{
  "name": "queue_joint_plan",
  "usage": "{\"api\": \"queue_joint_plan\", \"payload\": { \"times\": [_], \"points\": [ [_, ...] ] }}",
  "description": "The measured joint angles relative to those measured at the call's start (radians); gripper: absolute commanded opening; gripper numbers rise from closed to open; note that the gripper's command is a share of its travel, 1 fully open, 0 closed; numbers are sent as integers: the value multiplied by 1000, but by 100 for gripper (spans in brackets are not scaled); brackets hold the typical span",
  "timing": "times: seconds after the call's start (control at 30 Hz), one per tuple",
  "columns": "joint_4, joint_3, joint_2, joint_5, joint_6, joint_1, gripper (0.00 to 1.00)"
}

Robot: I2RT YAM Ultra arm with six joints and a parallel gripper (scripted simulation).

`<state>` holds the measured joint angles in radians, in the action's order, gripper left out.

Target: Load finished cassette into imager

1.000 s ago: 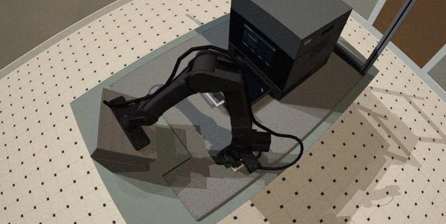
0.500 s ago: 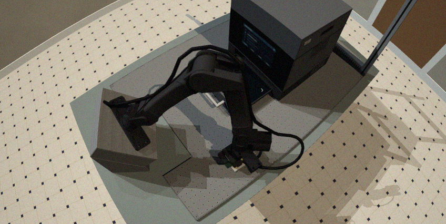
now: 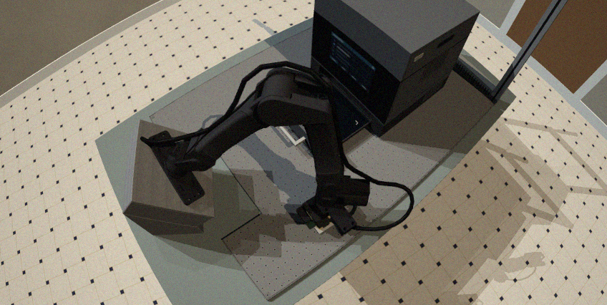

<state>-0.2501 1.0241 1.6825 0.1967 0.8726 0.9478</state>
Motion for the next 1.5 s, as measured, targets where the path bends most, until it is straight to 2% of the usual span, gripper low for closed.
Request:
{"api": "queue_joint_plan", "payload": {
  "times": [0.13, 0.17, 1.5],
  "points": [
    [1, 0, 0, 0, 0, 0, 100],
    [3, -1, 0, 0, 0, 0, 0],
    [3, -1, 0, 0, 3, 0, 0]
  ]
}}
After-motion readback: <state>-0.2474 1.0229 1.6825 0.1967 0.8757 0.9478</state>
